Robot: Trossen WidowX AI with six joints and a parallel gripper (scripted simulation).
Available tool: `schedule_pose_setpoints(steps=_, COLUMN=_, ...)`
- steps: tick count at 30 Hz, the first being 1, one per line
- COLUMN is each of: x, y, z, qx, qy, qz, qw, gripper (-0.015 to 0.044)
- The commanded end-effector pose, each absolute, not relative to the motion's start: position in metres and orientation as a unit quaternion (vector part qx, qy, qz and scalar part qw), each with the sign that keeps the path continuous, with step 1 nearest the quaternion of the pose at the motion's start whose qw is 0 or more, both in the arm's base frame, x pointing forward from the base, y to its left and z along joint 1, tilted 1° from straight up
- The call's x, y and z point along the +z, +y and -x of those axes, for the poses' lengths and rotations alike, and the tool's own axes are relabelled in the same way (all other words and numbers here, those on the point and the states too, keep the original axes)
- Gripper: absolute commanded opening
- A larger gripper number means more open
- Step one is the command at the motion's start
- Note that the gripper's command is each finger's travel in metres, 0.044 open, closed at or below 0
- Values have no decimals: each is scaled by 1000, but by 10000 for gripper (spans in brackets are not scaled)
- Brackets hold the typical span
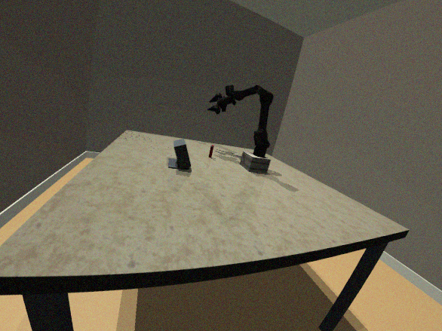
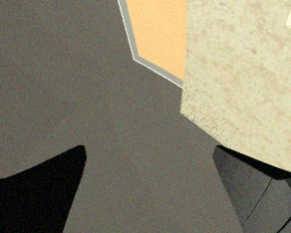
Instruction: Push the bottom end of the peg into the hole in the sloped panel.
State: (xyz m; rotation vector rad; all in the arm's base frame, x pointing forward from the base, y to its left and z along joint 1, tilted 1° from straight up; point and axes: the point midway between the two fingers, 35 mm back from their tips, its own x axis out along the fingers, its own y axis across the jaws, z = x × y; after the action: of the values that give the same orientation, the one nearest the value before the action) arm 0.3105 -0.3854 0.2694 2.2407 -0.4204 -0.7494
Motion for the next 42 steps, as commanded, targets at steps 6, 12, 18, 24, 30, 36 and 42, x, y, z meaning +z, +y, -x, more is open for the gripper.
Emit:
schedule_pose_setpoints(steps=6, x=224, y=-345, z=-334, qx=-341, qy=-112, qz=-884, qw=299, gripper=440)
schedule_pose_setpoints(steps=12, x=194, y=-313, z=-345, qx=-381, qy=-74, qz=-883, qw=265, gripper=440)
schedule_pose_setpoints(steps=18, x=165, y=-279, z=-350, qx=-423, qy=-37, qz=-875, qw=233, gripper=440)
schedule_pose_setpoints(steps=24, x=139, y=-245, z=-349, qx=-468, qy=-2, qz=-860, qw=203, gripper=440)
schedule_pose_setpoints(steps=30, x=115, y=-210, z=-344, qx=-515, qy=31, qz=-838, qw=178, gripper=440)
schedule_pose_setpoints(steps=36, x=94, y=-177, z=-333, qx=-561, qy=60, qz=-810, qw=160, gripper=440)
schedule_pose_setpoints(steps=42, x=77, y=-147, z=-320, qx=-605, qy=86, qz=-777, qw=148, gripper=440)
